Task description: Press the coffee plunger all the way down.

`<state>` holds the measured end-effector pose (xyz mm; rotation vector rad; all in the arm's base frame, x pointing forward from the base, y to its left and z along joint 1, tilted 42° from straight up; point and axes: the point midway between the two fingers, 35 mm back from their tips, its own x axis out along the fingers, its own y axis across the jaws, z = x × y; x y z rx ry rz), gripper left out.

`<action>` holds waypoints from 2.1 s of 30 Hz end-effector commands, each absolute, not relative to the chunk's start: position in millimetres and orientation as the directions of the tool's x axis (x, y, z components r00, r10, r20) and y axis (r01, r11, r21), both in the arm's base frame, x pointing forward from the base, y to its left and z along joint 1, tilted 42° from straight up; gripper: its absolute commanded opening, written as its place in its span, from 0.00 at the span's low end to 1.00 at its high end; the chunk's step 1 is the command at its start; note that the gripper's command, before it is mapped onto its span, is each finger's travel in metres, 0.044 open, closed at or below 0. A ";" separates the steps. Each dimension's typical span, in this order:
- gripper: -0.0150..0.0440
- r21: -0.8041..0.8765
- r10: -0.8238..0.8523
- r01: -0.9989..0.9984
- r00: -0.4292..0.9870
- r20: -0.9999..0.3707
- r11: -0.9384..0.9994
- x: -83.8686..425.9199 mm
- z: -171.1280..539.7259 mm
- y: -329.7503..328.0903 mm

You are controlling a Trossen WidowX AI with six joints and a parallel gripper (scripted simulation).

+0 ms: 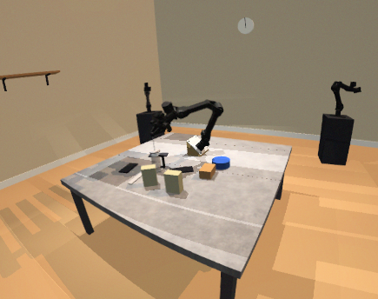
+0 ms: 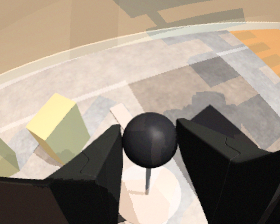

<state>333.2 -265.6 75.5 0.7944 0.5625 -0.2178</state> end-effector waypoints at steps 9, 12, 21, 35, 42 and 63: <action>0.46 0.615 0.036 0.397 0.821 -0.569 0.681 336.2 51.1 -247.3; 0.46 0.615 0.036 0.397 0.821 -0.569 0.681 336.9 47.2 -244.3; 0.46 0.616 0.036 0.397 0.821 -0.569 0.681 339.0 35.7 -235.2; 0.46 0.617 0.036 0.396 0.822 -0.568 0.680 342.9 18.2 -220.3; 0.46 0.618 0.036 0.396 0.823 -0.567 0.680 347.0 10.3 -214.1; 0.46 0.618 0.037 0.395 0.824 -0.566 0.680 354.0 8.8 -217.3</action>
